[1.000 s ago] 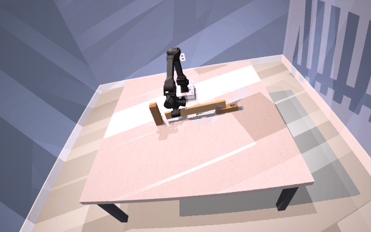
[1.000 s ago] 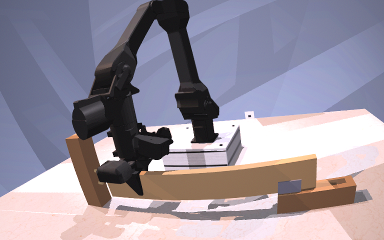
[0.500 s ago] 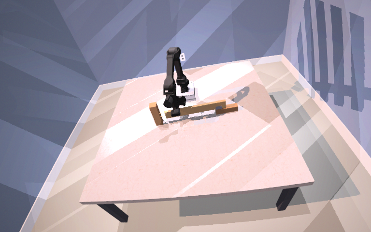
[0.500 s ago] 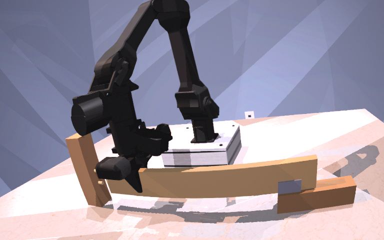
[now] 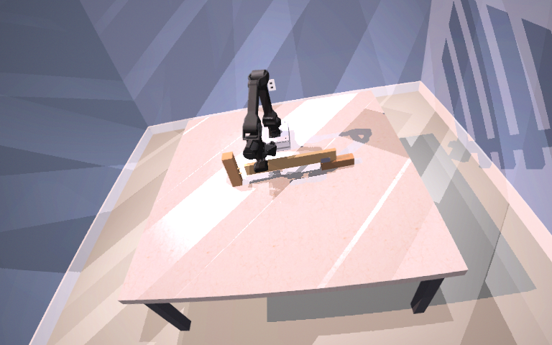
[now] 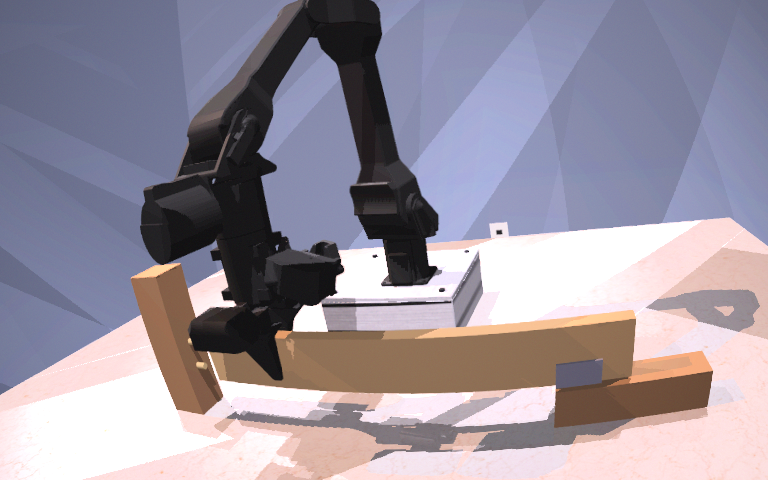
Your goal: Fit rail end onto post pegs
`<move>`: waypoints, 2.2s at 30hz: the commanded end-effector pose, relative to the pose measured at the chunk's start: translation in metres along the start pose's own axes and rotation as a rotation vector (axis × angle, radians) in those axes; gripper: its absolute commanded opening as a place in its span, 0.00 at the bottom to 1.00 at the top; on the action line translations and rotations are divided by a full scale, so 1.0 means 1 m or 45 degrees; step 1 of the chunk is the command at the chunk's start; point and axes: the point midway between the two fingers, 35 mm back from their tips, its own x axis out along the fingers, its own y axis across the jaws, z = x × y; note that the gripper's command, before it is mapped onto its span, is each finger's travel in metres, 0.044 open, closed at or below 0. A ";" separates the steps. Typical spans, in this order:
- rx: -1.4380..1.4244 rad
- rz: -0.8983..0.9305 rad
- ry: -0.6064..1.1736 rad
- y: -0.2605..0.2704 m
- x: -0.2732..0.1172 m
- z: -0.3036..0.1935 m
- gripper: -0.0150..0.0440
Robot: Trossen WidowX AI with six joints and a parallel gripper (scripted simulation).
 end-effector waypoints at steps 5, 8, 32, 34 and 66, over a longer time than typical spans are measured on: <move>0.001 -0.020 0.000 -0.003 -0.001 0.000 0.25; 0.001 -0.020 0.000 -0.003 0.000 0.000 0.25; 0.001 -0.020 0.000 -0.001 -0.002 0.000 0.25; 0.001 -0.020 0.000 -0.001 -0.002 0.000 0.25; 0.001 -0.020 0.001 0.001 0.000 -0.006 0.25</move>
